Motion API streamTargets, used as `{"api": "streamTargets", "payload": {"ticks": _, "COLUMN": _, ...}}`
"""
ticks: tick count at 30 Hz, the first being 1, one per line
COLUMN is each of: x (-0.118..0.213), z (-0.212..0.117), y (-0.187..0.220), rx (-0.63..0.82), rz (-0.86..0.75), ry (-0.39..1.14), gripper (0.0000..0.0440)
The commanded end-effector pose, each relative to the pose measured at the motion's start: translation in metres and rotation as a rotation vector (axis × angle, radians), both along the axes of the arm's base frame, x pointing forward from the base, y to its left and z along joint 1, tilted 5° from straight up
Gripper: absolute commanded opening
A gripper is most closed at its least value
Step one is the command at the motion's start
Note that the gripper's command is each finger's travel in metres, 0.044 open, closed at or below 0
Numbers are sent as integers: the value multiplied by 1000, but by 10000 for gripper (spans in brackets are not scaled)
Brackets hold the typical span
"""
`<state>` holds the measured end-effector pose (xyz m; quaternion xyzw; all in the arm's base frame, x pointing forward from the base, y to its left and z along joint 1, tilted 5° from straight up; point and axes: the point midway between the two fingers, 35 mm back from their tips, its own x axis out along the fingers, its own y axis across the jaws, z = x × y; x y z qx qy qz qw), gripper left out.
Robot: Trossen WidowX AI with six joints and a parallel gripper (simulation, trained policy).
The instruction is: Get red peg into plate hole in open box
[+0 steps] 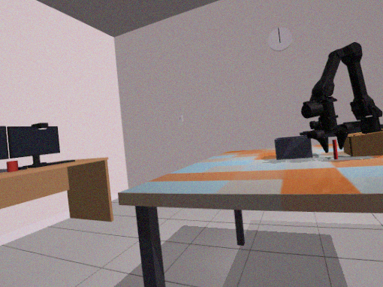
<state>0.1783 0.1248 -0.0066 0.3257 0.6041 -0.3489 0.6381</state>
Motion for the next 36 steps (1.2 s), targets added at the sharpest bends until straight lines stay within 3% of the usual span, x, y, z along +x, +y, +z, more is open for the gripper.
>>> {"api": "streamTargets", "payload": {"ticks": 1, "x": -3, "z": -5, "y": 0, "rx": 8, "rz": -23, "ry": 17, "gripper": 258}}
{"api": "streamTargets", "payload": {"ticks": 11, "x": -3, "z": -6, "y": 1, "rx": 45, "rz": -22, "ry": 78, "gripper": 0}}
{"api": "streamTargets", "payload": {"ticks": 36, "x": 38, "z": 72, "y": -29, "rx": -62, "rz": 144, "ry": -120, "gripper": 0}}
